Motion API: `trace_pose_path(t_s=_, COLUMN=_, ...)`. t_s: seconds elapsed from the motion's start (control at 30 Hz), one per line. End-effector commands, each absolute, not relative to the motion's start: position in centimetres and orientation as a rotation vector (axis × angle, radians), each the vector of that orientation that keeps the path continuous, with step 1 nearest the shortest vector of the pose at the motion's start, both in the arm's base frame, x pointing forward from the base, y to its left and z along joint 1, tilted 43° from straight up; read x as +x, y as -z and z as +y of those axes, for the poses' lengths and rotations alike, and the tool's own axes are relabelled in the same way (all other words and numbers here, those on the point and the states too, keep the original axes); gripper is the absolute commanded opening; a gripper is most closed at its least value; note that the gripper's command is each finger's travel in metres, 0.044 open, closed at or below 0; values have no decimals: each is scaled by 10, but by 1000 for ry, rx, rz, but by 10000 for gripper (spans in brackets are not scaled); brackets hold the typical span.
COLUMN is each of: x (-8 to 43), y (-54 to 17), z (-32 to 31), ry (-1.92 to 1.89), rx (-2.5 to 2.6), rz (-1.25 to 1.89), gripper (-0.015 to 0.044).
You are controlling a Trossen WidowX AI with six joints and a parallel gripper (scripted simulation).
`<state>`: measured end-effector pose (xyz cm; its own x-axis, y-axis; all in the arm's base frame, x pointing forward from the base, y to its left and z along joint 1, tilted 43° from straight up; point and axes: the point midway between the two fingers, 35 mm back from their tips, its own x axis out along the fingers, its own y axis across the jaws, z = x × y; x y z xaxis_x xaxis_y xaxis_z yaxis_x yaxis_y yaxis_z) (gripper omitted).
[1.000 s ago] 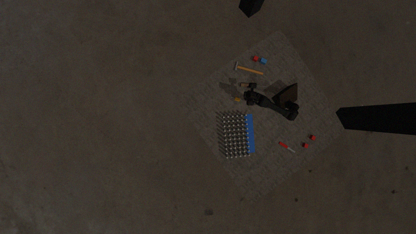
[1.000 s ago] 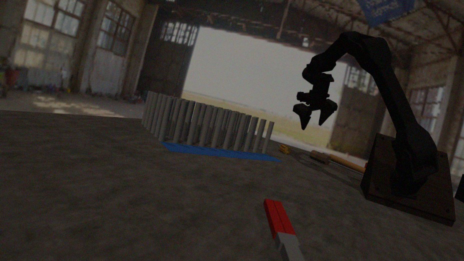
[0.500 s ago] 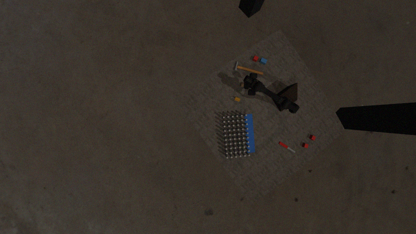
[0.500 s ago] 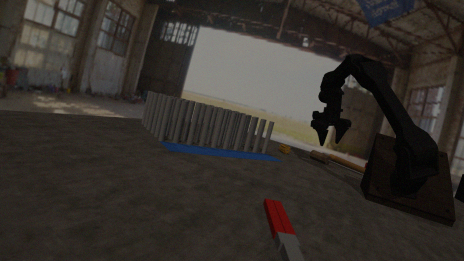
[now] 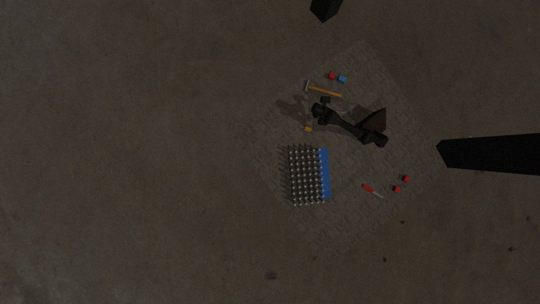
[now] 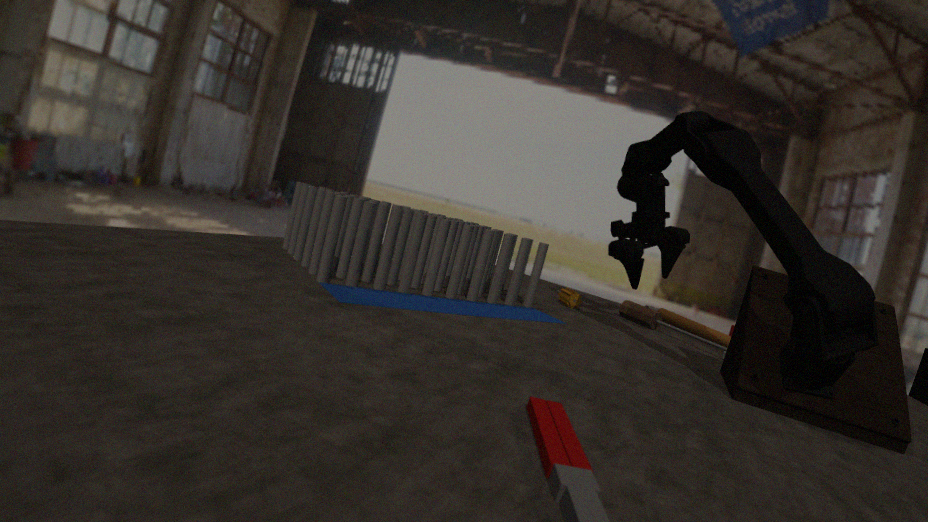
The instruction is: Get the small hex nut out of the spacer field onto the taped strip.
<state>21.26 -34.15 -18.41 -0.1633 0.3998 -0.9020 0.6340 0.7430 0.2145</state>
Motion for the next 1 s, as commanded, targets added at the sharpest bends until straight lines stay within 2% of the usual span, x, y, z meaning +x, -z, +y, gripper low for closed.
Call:
trace_pose_path(t_s=0.0, x=214, y=185, z=-345, ry=281, rx=793, rz=1800, gripper=440)
trace_pose_path(t_s=0.2, x=214, y=185, z=-345, ry=281, rx=793, rz=1800, gripper=282)
trace_pose_path(t_s=0.97, x=217, y=202, z=-332, ry=280, rx=794, rz=1799, gripper=280)
